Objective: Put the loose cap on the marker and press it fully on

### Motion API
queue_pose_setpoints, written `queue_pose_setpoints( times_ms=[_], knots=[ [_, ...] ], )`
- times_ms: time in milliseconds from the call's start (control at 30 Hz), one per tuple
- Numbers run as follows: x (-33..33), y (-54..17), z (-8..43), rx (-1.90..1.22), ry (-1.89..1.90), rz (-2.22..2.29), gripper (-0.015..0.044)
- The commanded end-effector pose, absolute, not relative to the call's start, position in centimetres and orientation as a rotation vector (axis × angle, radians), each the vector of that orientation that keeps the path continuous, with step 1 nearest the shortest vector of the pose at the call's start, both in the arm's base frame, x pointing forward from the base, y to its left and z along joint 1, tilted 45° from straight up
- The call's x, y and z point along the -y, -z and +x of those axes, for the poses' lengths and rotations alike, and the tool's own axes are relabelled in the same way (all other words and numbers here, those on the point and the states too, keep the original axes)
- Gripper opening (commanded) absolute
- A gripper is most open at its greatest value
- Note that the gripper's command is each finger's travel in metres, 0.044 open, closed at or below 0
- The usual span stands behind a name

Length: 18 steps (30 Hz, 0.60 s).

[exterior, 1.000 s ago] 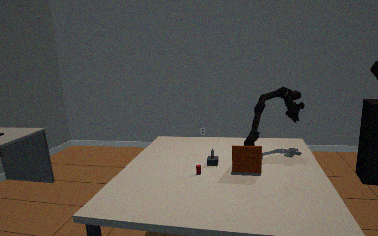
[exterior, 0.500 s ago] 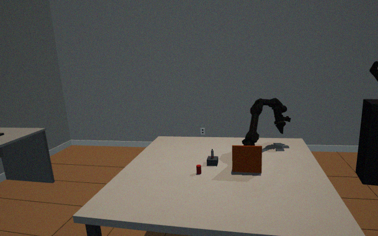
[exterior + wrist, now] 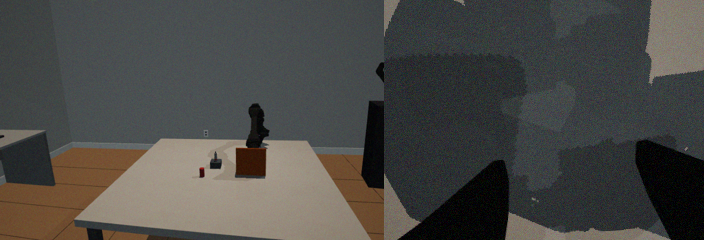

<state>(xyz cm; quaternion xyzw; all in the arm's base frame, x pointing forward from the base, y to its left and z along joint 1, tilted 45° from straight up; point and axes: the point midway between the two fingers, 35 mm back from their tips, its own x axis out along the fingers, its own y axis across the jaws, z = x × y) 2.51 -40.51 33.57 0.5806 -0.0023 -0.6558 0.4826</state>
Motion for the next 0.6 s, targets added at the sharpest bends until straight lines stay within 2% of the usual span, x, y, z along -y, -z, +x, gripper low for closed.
queue_pose_setpoints(
  times_ms=[0, 300, 567],
  knots=[
    [40.1, -33.3, 8.3, -0.087, 1.501, 1.340, 0.0252],
    [36.2, -31.6, 22.0, -0.307, 1.225, 1.217, 0.0252],
    [30.3, -26.3, 31.1, -0.535, 1.131, 1.188, 0.0252]
  ],
)
